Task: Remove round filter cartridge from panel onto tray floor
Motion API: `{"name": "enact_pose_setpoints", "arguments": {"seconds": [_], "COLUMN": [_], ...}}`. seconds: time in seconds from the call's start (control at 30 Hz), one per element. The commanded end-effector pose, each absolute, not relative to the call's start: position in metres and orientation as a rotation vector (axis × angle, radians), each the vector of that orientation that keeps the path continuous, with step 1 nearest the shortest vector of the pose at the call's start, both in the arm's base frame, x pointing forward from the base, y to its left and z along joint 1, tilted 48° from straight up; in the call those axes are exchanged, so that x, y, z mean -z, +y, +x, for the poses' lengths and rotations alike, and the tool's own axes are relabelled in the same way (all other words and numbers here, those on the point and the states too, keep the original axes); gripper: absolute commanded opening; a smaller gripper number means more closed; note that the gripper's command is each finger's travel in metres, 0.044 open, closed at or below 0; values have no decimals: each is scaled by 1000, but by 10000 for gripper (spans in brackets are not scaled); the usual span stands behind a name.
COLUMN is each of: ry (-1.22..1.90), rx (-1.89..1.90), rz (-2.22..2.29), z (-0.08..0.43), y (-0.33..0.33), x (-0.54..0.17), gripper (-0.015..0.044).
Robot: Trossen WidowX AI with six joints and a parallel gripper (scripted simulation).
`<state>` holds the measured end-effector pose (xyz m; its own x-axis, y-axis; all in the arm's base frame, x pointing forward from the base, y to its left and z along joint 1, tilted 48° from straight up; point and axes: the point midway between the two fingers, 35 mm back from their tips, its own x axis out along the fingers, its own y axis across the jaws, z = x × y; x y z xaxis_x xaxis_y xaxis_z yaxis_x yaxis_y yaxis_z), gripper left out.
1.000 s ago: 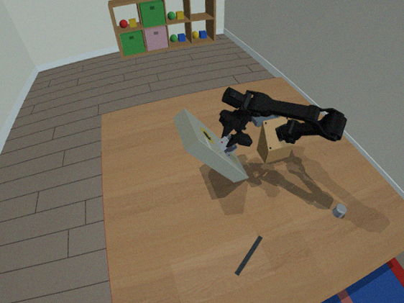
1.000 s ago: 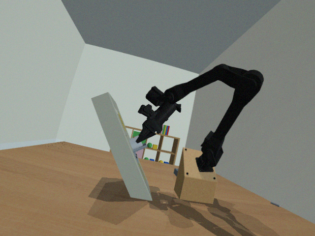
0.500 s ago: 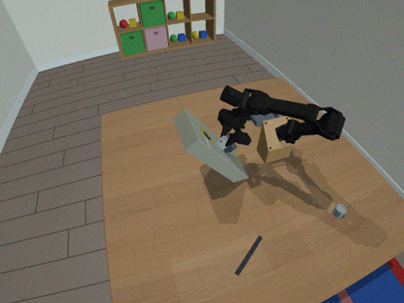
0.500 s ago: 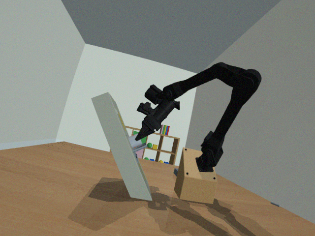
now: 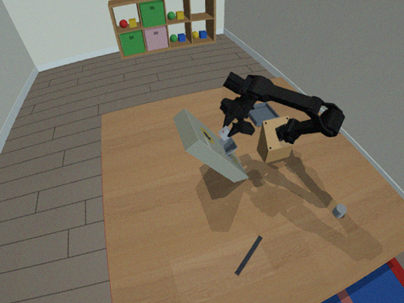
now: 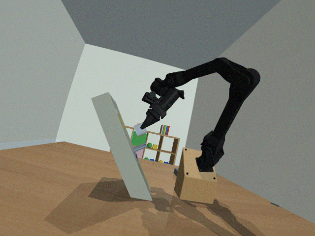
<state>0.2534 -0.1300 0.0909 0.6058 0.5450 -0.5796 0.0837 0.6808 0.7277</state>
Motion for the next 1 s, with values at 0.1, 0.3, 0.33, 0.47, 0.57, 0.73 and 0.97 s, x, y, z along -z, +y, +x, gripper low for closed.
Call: {"name": "enact_pose_setpoints", "arguments": {"seconds": [0.1, 0.3, 0.33, 0.47, 0.57, 0.73, 0.97], "ry": [890, 886, 886, 886, 886, 886, 885], "rx": [-301, -305, -305, -304, -303, -302, -302], "rz": [785, 788, 787, 786, 784, 782, 781], "z": [232, 224, 224, 225, 225, 225, 223], "y": [-154, -162, -164, -176, -185, -199, -213], "x": [-116, -123, -120, -105, -94, -74, -51], "gripper": [0, 0, 0, 0, 0, 0, 0]}}
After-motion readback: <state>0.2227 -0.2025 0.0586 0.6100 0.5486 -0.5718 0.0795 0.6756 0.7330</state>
